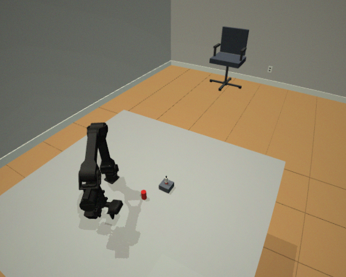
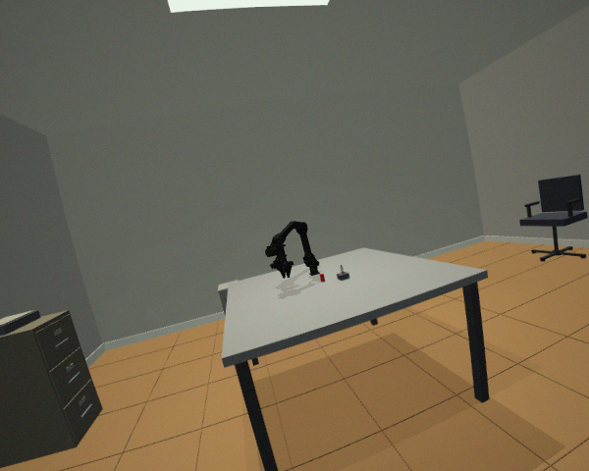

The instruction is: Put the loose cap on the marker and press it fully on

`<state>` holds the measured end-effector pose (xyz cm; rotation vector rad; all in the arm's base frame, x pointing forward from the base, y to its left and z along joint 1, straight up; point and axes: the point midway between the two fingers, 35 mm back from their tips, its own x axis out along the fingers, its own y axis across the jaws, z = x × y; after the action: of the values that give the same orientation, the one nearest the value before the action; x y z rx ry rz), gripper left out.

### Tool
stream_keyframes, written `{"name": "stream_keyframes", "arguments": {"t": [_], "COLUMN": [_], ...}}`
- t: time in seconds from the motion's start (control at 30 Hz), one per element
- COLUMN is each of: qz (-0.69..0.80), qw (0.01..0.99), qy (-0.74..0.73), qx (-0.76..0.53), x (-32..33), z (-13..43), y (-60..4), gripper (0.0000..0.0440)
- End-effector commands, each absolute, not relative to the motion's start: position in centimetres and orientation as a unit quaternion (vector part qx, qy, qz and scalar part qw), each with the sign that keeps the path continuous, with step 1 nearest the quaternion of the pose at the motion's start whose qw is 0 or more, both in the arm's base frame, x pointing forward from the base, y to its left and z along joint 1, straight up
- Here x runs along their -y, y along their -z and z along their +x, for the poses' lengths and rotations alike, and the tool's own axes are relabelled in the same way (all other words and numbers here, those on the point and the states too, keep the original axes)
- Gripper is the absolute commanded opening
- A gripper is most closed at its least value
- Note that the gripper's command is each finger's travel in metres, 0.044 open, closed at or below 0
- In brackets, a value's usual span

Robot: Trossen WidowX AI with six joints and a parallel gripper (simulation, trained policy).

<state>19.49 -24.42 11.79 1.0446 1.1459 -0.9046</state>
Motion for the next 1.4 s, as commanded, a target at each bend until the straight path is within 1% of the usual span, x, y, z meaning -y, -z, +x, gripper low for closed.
{"name": "stream_keyframes", "arguments": {"t": [0.0, 1.37], "qz": [0.452, 0.436], "qw": [0.622, 0.584], "qy": [0.398, 0.420], "qx": [-0.500, -0.540], "x": [24.3, 17.7], "z": [19.9, 25.0], "y": [-12.0, -11.8], "gripper": [0.0315, 0.0313]}}
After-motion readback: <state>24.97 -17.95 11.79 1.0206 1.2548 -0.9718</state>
